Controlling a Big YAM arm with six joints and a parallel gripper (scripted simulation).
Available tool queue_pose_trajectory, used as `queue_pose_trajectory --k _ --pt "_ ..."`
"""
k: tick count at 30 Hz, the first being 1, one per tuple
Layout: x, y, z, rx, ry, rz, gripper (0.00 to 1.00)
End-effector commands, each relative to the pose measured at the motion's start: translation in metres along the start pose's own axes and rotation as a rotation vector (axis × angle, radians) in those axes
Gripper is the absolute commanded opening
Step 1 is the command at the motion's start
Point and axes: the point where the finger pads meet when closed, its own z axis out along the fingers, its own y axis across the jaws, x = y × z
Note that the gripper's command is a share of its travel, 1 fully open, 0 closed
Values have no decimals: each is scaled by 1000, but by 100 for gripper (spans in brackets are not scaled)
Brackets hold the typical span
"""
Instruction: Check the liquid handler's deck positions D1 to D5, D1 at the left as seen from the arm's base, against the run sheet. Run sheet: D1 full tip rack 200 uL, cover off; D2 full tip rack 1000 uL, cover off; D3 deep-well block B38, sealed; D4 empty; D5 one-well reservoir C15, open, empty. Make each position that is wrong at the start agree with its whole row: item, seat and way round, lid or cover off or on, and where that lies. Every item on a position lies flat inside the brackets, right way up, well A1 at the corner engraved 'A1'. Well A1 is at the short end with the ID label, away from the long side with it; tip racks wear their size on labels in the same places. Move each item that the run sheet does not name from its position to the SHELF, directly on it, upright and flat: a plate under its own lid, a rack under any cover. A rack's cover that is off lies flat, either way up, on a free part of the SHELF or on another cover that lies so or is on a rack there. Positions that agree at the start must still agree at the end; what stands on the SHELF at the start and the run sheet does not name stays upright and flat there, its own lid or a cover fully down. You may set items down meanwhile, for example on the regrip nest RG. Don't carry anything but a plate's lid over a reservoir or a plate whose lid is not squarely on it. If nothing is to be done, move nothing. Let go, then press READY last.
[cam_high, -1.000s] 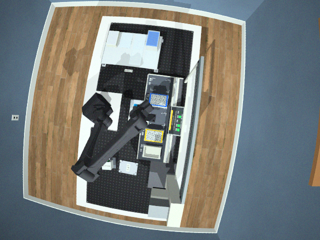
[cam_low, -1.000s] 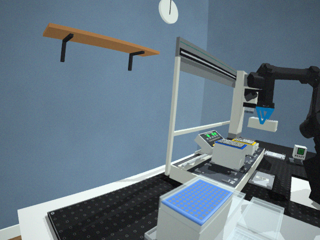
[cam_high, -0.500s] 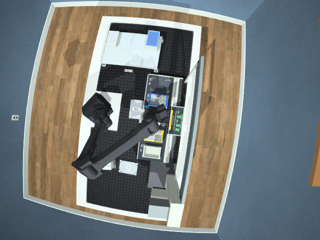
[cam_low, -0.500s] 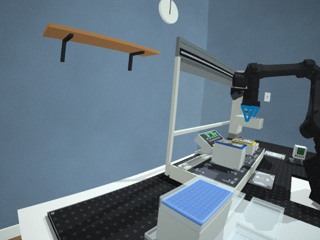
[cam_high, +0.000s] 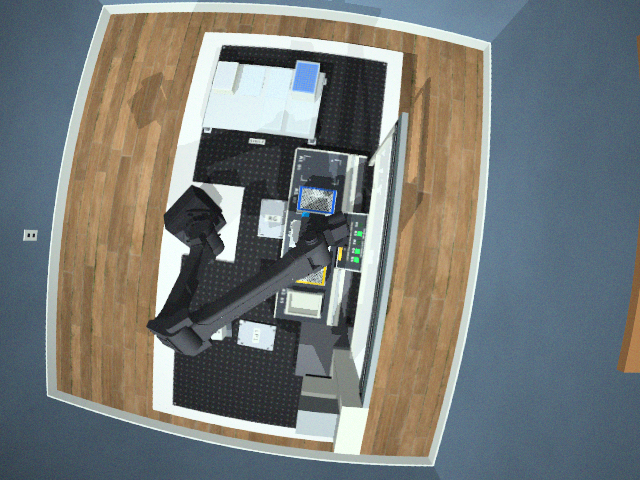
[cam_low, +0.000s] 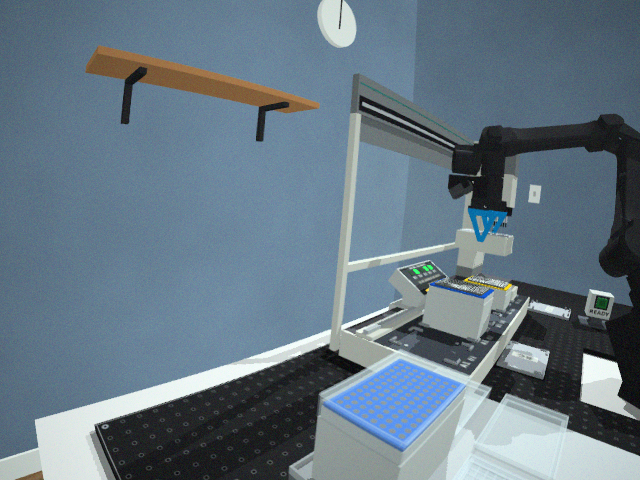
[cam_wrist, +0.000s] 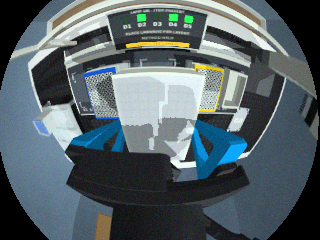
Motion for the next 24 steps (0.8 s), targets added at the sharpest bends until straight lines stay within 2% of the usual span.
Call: queue_pose_trajectory --k 1,13,14,24 --pt "-13 -1 -12 -21 -31 12 0" --pt "-13 -1 -12 -20 -31 12 0" --pt "-25 -6 -19 -31 -52 34 0" --pt "-25 -6 -18 -30 -51 35 0"
